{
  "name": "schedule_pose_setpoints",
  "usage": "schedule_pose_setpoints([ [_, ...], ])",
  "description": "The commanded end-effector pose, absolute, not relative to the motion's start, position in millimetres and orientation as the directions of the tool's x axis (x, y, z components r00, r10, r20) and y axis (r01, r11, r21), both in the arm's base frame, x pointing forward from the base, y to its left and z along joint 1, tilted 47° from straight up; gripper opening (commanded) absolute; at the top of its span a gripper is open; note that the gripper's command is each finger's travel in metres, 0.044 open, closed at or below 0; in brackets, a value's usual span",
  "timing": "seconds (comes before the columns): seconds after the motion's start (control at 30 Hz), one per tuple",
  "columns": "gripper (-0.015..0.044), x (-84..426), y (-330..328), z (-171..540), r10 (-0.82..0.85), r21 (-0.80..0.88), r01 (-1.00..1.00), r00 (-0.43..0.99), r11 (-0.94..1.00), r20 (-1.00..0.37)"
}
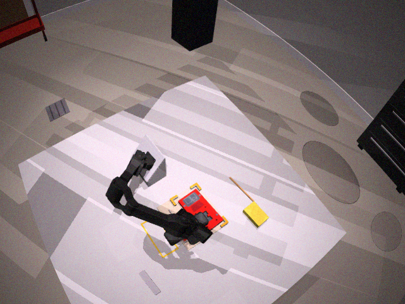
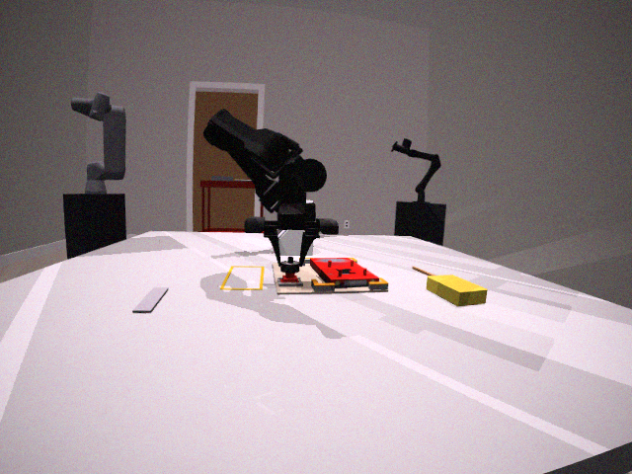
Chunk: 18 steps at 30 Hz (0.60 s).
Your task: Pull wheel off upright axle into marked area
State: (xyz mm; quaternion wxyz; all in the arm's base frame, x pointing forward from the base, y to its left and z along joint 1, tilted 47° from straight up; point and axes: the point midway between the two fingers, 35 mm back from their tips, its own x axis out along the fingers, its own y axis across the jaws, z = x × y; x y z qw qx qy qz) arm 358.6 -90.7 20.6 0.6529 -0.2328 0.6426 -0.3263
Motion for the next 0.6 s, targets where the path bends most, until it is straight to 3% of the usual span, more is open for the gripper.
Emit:
schedule_pose_setpoints([
  [0.0,0.0,359.0,-89.1,21.8,-0.725,-0.722,0.131,-0.037,0.679,-0.688],
  [0.57,0.0,359.4,-85.0,25.5,-0.725,-0.722,0.13,-0.036,0.679,-0.688],
])
